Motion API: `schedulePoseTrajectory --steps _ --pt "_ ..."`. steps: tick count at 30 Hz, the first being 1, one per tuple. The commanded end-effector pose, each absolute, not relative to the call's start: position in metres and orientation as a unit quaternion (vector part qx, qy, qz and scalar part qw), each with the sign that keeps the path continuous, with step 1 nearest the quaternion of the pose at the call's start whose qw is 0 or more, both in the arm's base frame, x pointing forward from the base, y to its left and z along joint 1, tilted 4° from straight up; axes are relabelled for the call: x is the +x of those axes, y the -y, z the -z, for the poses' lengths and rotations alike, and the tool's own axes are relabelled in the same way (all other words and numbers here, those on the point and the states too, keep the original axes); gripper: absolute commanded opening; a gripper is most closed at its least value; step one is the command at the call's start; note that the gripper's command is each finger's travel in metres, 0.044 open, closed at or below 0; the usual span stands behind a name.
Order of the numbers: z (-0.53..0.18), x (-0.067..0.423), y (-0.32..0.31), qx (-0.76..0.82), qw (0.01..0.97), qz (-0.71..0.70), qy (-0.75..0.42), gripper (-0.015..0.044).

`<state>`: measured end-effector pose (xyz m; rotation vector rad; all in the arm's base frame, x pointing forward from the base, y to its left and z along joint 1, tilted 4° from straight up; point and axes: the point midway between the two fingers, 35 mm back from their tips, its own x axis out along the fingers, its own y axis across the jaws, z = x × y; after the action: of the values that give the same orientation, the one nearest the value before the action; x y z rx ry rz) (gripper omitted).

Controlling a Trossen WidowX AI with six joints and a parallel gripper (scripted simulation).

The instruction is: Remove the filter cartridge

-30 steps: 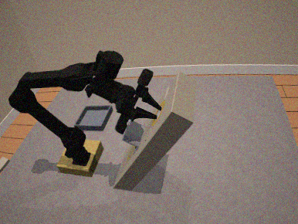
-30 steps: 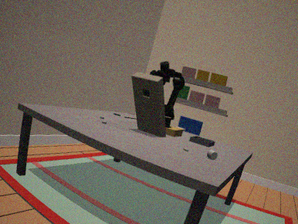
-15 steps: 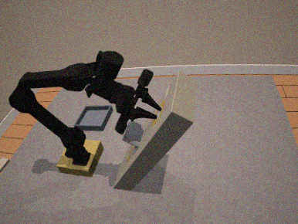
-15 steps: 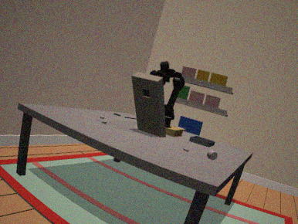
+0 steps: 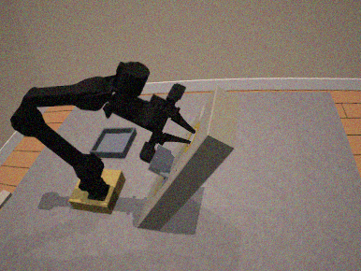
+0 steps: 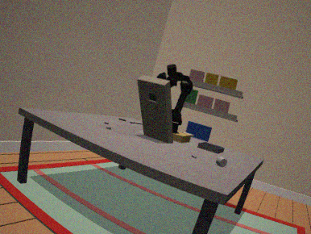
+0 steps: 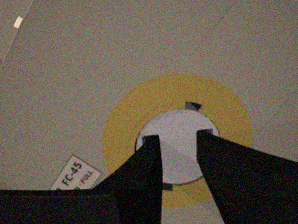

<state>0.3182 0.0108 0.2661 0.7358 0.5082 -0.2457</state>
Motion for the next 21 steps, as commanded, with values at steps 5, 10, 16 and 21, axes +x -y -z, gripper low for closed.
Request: schedulePoseTrajectory --steps 5,10,16,21 --pt "-0.2625 0.3255 -0.0118 0.239 0.932 0.086 -0.259 0.0" --pt "-0.2624 0.3257 -0.0118 0.157 0.949 0.063 -0.265 0.0" --pt "-0.2623 0.3259 -0.0118 0.057 0.96 0.035 -0.27 0.0" --pt "-0.2623 0.3259 -0.0118 -0.027 0.962 0.011 -0.272 0.0"
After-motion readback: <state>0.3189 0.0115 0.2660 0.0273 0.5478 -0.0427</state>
